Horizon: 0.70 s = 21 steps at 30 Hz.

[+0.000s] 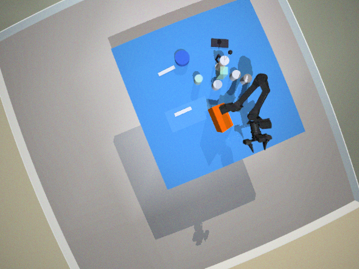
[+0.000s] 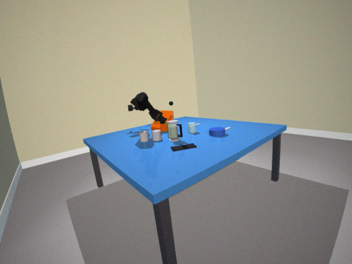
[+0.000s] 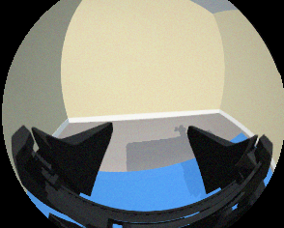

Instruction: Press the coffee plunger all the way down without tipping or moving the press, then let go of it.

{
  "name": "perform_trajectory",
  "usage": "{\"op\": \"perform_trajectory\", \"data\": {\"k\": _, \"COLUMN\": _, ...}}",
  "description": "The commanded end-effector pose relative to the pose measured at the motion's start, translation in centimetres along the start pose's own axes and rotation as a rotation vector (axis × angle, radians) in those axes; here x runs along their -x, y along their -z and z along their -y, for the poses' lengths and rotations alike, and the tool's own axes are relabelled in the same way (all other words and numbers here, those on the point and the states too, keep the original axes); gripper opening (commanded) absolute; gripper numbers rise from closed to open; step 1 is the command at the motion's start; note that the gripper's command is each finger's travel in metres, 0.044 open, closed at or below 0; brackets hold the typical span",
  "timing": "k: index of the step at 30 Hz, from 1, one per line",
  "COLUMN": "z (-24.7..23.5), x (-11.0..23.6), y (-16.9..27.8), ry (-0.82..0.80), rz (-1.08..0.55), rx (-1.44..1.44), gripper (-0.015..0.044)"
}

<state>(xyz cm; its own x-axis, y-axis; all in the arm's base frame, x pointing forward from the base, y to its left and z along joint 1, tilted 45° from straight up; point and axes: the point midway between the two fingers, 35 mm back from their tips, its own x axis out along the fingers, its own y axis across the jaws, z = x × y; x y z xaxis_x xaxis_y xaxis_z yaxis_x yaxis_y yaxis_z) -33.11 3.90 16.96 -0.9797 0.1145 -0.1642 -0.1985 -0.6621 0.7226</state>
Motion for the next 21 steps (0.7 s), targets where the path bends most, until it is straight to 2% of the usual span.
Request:
{"op": "perform_trajectory", "data": {"k": 1, "z": 0.1, "x": 0.0, "y": -0.1, "ry": 0.004, "rz": 0.003, "rx": 0.0, "gripper": 0.0426}}
{"op": "perform_trajectory", "data": {"k": 6, "z": 2.0, "x": -0.1, "y": -2.1, "ry": 0.088, "rz": 0.061, "rx": -0.005, "gripper": 0.044}}
{"op": "perform_trajectory", "data": {"k": 12, "z": 8.3, "x": 1.1, "y": -8.4, "ry": 0.375, "rz": 0.238, "rx": -0.011, "gripper": 0.044}}
{"op": "perform_trajectory", "data": {"k": 21, "z": 17.2, "x": 7.9, "y": -16.2, "ry": 0.814, "rz": 0.482, "rx": -0.069, "gripper": 0.044}}
